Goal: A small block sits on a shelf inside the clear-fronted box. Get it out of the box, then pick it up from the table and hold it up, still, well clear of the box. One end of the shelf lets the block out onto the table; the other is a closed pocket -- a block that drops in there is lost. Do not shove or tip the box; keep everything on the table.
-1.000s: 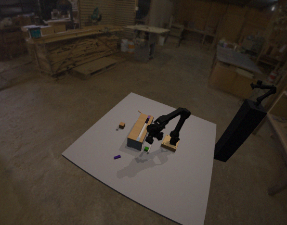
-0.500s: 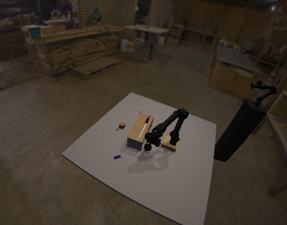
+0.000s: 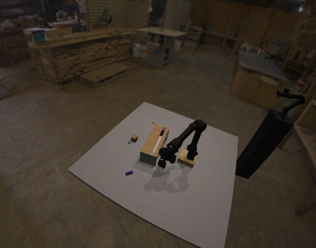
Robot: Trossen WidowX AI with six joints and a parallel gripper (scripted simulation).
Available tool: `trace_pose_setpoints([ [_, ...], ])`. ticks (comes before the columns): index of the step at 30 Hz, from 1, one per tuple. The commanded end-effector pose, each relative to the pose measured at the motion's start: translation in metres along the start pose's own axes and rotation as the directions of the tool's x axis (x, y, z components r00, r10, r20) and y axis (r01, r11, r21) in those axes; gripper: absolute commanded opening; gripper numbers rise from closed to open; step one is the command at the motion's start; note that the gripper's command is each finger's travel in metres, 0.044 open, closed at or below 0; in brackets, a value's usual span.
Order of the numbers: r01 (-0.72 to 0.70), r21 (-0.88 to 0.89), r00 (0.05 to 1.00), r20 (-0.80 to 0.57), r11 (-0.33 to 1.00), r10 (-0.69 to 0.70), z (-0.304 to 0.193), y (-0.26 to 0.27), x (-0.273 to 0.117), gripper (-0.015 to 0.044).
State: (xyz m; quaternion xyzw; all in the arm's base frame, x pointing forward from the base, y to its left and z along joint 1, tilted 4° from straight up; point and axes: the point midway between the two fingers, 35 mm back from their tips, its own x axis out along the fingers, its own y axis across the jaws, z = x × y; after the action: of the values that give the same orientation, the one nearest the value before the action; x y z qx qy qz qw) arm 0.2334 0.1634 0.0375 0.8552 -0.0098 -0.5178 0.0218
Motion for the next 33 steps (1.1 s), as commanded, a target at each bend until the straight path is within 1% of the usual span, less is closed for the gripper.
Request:
trace_pose_setpoints([
  [1, 0.001, -0.006, 1.0, 0.008, 1.0, -0.001, 0.005, 0.0, 0.006, 0.0285],
  [24, 0.0, -0.006, 1.0, 0.008, 1.0, 0.0, 0.021, 0.002, 0.036, 0.0285],
  [31, 0.0, -0.006, 1.0, 0.008, 1.0, 0.0, 0.021, 0.002, 0.036, 0.0101],
  [33, 0.0, -0.006, 1.0, 0.008, 1.0, 0.0, 0.021, 0.002, 0.036, 0.0088],
])
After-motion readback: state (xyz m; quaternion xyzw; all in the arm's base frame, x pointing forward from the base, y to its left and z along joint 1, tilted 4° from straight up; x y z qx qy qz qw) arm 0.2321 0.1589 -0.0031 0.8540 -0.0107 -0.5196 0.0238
